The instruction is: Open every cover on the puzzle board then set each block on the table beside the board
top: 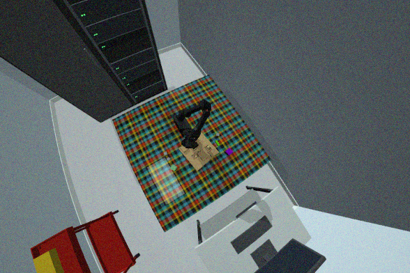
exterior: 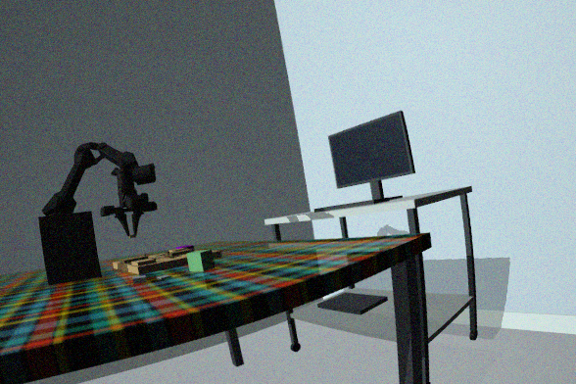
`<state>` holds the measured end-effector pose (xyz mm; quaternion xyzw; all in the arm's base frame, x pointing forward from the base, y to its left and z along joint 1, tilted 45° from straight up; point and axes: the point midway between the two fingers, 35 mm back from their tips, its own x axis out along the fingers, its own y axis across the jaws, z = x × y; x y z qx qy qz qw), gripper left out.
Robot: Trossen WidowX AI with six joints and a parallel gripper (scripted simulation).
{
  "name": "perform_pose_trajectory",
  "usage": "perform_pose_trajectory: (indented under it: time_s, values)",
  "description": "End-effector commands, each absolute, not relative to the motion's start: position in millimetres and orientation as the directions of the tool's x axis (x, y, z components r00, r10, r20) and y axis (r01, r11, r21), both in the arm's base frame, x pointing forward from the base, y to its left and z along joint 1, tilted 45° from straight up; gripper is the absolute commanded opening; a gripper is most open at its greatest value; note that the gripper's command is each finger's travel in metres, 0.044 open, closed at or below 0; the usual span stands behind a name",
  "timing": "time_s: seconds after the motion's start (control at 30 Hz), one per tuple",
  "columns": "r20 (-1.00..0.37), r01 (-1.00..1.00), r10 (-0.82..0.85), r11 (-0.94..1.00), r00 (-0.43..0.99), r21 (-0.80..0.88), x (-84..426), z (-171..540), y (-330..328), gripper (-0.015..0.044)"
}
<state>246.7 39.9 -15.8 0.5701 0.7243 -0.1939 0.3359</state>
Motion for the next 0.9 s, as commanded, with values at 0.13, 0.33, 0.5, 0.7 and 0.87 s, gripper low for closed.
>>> perform_pose_trajectory:
  time_s: [0.13, 0.33, 0.5, 0.7, 0.87]
  values:
    - [-0.725, 0.954, 0.679, 0.28, -0.121, 0.103, 256.9, 2.5, 55.8, 0.008]
    - [-0.732, 0.955, 0.671, 0.28, -0.119, 0.102, 261.4, 15.2, 69.2, 0.008]
    - [-0.737, 0.955, 0.666, 0.28, -0.117, 0.101, 264.0, 26.3, 81.0, 0.008]
    - [-0.741, 0.955, 0.662, 0.279, -0.114, 0.102, 265.7, 40.0, 95.6, 0.008]
    - [-0.743, 0.955, 0.66, 0.279, -0.112, 0.104, 265.9, 51.8, 108.0, 0.008]
